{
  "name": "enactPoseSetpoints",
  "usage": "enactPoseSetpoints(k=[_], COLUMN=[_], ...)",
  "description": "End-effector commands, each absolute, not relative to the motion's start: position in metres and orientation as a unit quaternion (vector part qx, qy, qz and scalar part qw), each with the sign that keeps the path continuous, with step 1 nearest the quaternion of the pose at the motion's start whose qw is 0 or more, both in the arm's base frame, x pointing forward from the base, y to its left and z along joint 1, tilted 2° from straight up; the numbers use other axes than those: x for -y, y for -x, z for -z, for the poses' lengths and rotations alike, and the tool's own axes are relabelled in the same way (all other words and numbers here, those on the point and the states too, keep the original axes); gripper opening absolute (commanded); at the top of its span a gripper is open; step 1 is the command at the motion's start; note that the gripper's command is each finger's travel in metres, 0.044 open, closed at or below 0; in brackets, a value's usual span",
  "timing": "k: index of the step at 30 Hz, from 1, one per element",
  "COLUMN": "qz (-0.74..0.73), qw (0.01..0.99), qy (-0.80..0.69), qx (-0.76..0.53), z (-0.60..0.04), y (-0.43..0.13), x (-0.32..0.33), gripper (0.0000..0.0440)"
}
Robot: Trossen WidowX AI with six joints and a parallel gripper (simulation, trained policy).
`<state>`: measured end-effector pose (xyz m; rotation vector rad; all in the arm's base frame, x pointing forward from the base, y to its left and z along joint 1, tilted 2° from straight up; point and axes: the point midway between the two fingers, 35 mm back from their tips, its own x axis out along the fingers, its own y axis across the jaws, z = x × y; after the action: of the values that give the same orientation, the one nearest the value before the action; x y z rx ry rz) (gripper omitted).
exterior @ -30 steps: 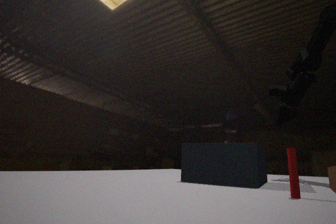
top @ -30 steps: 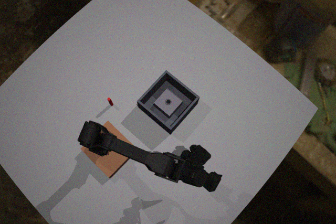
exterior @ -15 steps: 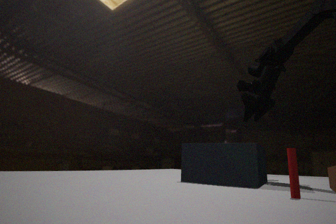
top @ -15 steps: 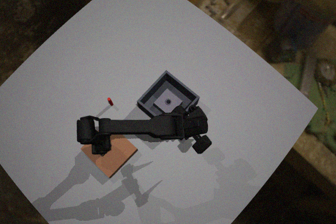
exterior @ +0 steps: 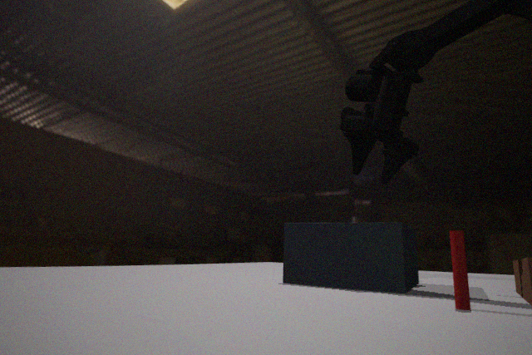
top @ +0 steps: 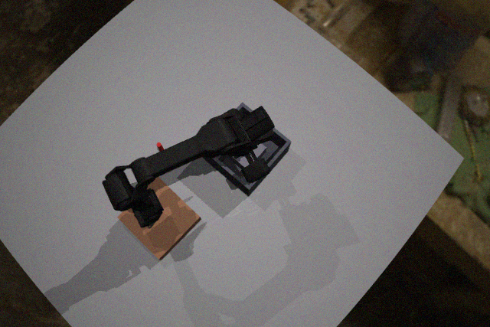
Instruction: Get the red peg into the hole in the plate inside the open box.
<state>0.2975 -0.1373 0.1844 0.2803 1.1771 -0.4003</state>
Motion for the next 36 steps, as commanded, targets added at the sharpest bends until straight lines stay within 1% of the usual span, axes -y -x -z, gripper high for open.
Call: enactPoseSetpoints(k=[1, 9, 17, 27, 36], qz=[0.195, 0.219, 0.261, 0.324, 0.361], qw=[0.79, 0.741, 0.688, 0.635, 0.616], qy=[-0.15, -0.193, -0.213, -0.212, -0.199], qx=[-0.561, -0.605, -0.642, -0.668, -0.671], z=[-0.184, -0.174, -0.162, -0.142, -0.116], y=[-0.296, -0.281, -0.255, -0.219, -0.196], x=[0.114, 0.049, -0.003, -0.051, -0.083], gripper=[0.044, 0.044, 0.044, 0.044, 0.044])
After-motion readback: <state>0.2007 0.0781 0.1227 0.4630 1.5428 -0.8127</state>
